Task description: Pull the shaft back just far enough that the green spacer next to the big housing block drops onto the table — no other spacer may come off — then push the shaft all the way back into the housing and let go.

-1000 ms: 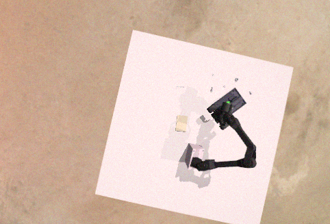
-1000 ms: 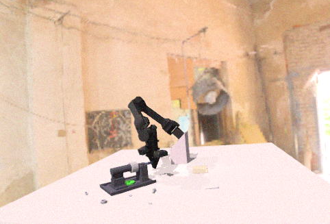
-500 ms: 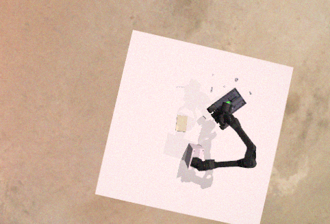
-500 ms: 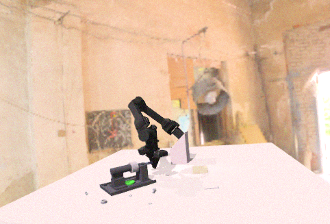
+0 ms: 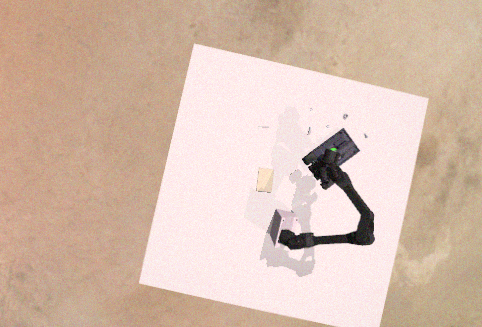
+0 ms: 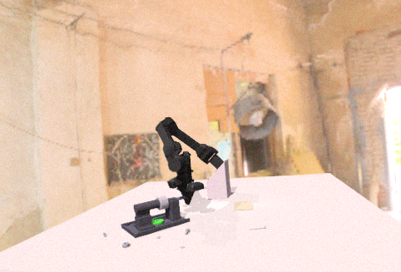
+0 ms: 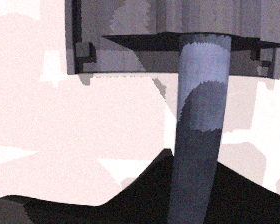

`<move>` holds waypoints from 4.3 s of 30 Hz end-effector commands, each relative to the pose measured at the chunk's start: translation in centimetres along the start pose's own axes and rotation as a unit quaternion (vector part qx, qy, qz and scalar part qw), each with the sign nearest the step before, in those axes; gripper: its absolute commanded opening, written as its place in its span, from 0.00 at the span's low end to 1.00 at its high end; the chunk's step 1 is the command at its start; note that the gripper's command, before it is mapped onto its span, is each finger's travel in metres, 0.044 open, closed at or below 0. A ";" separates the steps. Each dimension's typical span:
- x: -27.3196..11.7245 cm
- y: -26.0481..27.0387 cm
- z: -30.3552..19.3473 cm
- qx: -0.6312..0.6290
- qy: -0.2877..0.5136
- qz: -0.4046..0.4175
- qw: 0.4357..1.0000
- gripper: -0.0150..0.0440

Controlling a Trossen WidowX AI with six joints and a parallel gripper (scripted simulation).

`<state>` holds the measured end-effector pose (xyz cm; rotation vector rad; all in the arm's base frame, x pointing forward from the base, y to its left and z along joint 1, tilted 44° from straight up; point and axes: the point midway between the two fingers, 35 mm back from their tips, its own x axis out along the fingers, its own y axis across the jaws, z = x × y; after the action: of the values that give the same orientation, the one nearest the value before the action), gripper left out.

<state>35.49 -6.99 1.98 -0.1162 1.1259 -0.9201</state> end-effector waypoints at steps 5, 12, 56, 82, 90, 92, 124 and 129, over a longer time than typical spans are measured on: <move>-0.1 0.1 0.2 -0.001 -0.001 0.002 1.000 0.25; -0.1 0.1 0.3 -0.001 -0.001 0.002 1.000 0.25; -0.1 0.1 0.7 -0.001 -0.001 0.002 1.000 0.25; -0.1 0.1 1.0 0.000 -0.001 0.002 1.000 0.25; -0.1 0.1 1.1 0.000 -0.001 0.002 1.000 0.25; -0.1 0.1 1.1 0.000 -0.001 0.002 1.000 0.25; -0.1 0.1 1.5 0.000 -0.002 0.002 1.000 0.25; -0.1 0.1 1.6 0.000 -0.002 0.002 1.000 0.25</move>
<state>36.49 -7.45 2.57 -0.1184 1.1279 -0.9206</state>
